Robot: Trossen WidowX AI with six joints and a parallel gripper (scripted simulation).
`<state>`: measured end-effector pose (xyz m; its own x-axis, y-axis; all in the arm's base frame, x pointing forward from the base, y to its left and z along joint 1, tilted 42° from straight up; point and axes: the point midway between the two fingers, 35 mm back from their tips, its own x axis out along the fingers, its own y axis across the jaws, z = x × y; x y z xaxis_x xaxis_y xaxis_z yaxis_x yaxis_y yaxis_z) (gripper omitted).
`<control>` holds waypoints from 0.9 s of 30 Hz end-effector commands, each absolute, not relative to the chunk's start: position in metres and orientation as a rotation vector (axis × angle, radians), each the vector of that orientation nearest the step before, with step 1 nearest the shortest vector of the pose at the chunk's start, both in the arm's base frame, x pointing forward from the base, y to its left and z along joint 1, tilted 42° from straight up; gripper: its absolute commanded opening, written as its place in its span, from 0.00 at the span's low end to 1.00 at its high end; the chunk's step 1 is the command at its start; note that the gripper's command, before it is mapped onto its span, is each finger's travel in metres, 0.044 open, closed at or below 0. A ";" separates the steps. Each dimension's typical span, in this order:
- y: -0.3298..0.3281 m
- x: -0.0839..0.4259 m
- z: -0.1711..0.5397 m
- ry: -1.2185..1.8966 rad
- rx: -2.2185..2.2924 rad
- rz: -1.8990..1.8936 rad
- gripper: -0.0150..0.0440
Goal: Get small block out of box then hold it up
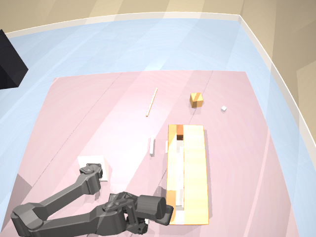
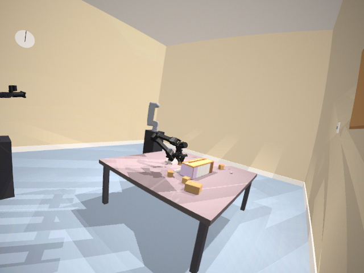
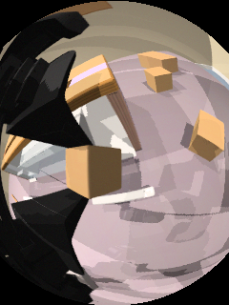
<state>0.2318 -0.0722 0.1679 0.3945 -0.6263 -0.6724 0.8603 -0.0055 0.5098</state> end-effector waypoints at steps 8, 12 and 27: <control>-0.063 0.230 0.170 0.553 0.579 -1.068 0.25; -0.059 0.229 0.171 0.638 0.424 -1.015 0.25; -0.048 0.225 0.173 0.920 -0.161 -0.776 0.25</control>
